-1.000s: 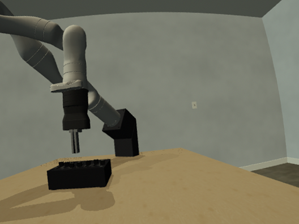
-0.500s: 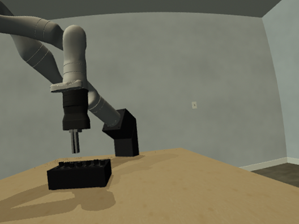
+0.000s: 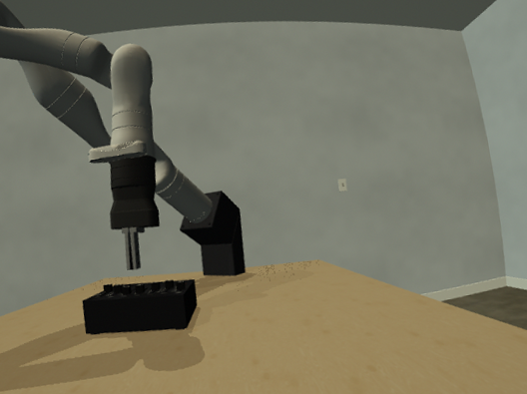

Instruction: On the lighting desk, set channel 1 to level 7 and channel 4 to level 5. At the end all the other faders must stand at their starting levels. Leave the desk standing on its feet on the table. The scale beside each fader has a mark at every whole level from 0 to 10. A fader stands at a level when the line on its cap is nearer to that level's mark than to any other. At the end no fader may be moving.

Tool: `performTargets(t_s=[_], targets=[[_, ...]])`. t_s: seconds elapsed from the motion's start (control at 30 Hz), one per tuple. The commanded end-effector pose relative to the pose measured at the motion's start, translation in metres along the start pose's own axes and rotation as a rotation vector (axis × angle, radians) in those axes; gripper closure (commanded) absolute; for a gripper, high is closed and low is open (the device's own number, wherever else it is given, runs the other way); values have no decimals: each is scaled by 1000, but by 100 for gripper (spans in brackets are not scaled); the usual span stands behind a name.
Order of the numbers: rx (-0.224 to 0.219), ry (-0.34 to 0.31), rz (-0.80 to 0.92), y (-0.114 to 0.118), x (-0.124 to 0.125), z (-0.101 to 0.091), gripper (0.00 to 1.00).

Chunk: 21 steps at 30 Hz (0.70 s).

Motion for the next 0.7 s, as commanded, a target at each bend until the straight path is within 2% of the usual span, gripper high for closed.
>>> performTargets(t_s=[0.0,0.67], targets=[[1,1,0,0,0,0,100],[1,1,0,0,0,2,100]])
Point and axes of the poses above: the point where the finger pads meet when closed, its own z axis out along the fingers, its own y axis across the jaws, x = y × z, the point moved 8 cm from there along -z, back along the fingers, and after that the axes turned 2 degrees about z, right-handed, at the moved point
